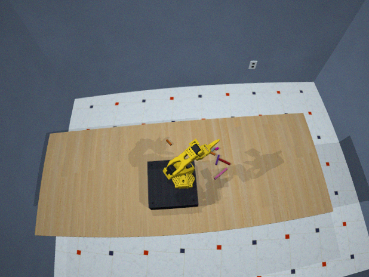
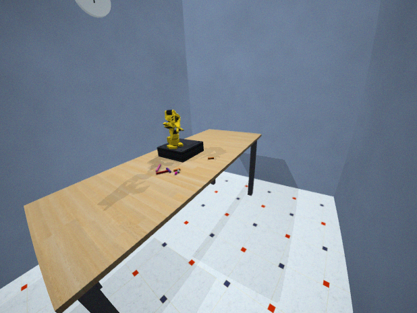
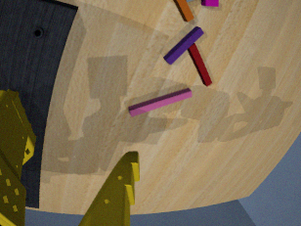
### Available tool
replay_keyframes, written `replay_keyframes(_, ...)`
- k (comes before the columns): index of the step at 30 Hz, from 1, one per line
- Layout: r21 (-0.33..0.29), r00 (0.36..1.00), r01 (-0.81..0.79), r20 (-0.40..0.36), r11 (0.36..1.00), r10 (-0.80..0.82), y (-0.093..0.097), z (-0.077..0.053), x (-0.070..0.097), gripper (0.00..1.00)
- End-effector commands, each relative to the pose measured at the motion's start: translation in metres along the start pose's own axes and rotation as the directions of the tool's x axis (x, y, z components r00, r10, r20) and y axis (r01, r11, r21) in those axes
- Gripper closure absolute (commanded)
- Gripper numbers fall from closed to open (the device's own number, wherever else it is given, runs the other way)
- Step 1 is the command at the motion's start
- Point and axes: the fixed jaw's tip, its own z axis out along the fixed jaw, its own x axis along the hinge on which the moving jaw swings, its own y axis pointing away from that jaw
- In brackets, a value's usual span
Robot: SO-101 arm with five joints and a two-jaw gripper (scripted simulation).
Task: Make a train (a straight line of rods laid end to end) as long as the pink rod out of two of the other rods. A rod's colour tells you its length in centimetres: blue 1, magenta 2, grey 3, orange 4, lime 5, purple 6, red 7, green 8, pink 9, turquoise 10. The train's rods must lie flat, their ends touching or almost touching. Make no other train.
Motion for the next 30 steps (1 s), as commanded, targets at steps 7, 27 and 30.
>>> replay_keyframes(7,-0.01,0.997,0.073,0.002,0.997,-0.073,-0.008,0.0,0.0,0.04)
replay_keyframes(27,-0.091,0.799,0.602,0.076,0.794,-0.597,-0.063,0.023,-0.009,0.33)
replay_keyframes(30,-0.094,0.768,0.64,0.086,0.763,-0.634,-0.068,0.027,-0.011,0.36)
